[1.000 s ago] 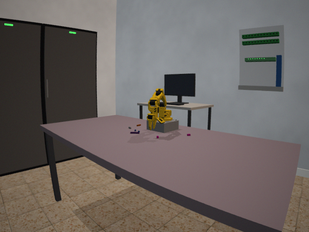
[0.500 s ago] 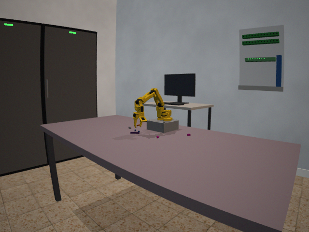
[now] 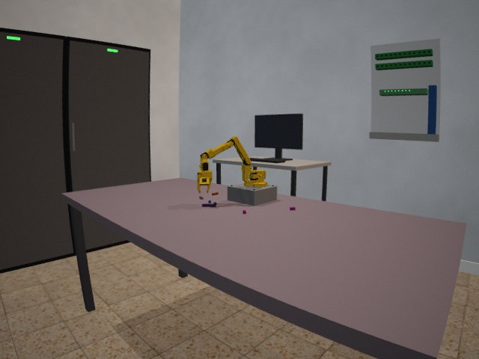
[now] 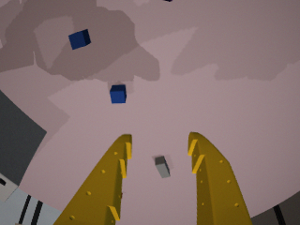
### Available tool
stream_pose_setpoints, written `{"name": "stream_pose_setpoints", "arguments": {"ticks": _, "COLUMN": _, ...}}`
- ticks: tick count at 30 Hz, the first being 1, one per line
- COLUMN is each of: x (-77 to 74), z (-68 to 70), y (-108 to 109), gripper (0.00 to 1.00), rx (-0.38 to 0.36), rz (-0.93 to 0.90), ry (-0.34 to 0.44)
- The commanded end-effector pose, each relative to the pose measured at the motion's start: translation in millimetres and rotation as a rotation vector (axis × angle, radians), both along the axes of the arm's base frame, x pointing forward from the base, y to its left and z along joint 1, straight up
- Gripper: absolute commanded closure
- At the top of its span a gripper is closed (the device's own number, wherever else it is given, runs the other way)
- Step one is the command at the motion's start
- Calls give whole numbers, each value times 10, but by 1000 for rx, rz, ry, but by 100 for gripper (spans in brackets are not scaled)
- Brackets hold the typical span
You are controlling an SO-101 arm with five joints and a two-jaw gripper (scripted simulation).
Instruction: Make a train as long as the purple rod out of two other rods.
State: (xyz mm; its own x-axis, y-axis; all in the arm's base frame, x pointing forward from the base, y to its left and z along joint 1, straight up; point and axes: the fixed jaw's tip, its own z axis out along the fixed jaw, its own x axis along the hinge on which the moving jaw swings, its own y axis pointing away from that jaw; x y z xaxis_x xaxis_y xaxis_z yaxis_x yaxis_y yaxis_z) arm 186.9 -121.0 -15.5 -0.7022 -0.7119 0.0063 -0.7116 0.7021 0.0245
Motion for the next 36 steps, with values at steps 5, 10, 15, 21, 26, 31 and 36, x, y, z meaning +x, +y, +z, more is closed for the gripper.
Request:
{"name": "stream_pose_setpoints", "arguments": {"ticks": 5, "x": -437, "z": 30, "y": -526, "gripper": 82, "rx": -13, "rz": -251, "ry": -18}}
{"name": "stream_pose_setpoints", "arguments": {"ticks": 10, "x": -680, "z": 26, "y": -688, "gripper": 82, "rx": -14, "rz": -364, "ry": -17}}
{"name": "stream_pose_setpoints", "arguments": {"ticks": 15, "x": -908, "z": 23, "y": -803, "gripper": 82, "rx": -14, "rz": -462, "ry": -16}}
{"name": "stream_pose_setpoints", "arguments": {"ticks": 21, "x": -1196, "z": 20, "y": -905, "gripper": 81, "rx": -14, "rz": -580, "ry": -15}}
{"name": "stream_pose_setpoints", "arguments": {"ticks": 26, "x": -1375, "z": 17, "y": -947, "gripper": 81, "rx": -15, "rz": -652, "ry": -14}}
{"name": "stream_pose_setpoints", "arguments": {"ticks": 31, "x": -1455, "z": 16, "y": -961, "gripper": 81, "rx": -15, "rz": -684, "ry": -14}}
{"name": "stream_pose_setpoints", "arguments": {"ticks": 36, "x": -1544, "z": 15, "y": -972, "gripper": 81, "rx": -15, "rz": -719, "ry": -13}}
